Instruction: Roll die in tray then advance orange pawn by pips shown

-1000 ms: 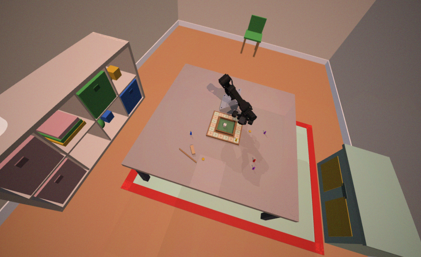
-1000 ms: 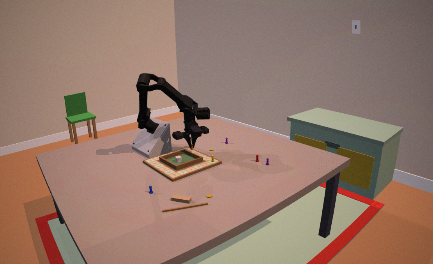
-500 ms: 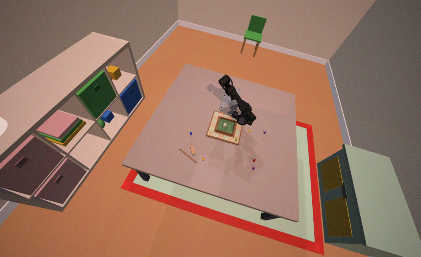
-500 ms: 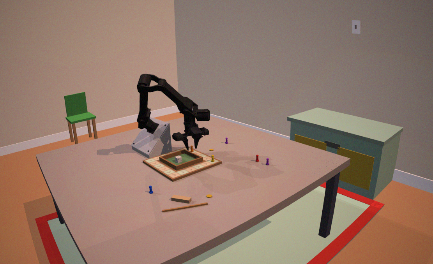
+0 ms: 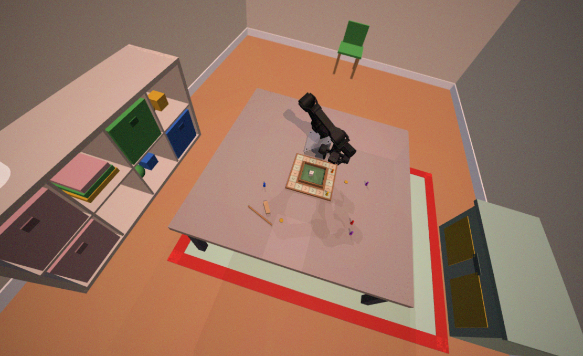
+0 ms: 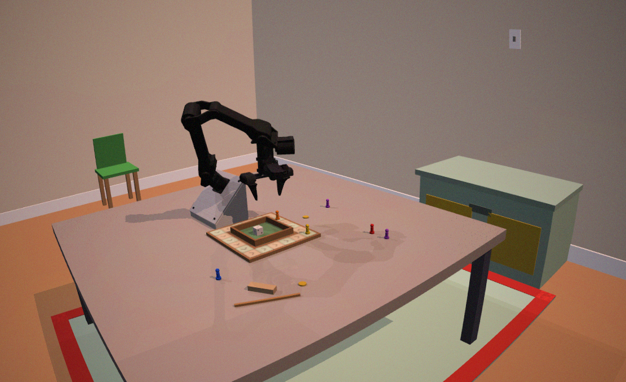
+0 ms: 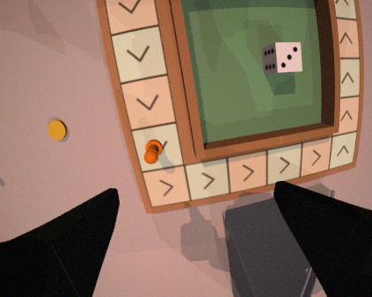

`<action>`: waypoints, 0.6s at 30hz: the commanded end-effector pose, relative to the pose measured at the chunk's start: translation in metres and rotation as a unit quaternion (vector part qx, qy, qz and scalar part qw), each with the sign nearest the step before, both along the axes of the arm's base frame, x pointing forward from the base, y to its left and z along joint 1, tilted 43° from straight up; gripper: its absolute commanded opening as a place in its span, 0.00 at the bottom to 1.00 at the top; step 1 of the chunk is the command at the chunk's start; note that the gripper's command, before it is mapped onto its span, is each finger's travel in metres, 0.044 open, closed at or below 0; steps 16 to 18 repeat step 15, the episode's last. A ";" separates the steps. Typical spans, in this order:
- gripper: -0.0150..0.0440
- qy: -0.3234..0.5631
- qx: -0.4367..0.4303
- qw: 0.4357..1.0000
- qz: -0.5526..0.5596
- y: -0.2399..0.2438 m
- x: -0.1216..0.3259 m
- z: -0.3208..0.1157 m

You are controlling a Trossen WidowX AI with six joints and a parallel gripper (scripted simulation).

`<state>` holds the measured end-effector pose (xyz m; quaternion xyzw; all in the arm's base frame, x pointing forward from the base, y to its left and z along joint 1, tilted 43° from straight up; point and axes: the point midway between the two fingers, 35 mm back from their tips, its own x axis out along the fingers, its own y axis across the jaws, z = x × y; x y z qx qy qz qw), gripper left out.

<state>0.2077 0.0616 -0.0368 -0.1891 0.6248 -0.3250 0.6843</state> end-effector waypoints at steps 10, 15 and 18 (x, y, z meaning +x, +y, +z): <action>1.00 0.029 0.002 0.999 0.038 -0.017 -0.027 0.075; 1.00 0.029 0.002 0.999 0.038 -0.017 -0.027 0.075; 1.00 0.029 0.002 0.999 0.038 -0.017 -0.027 0.075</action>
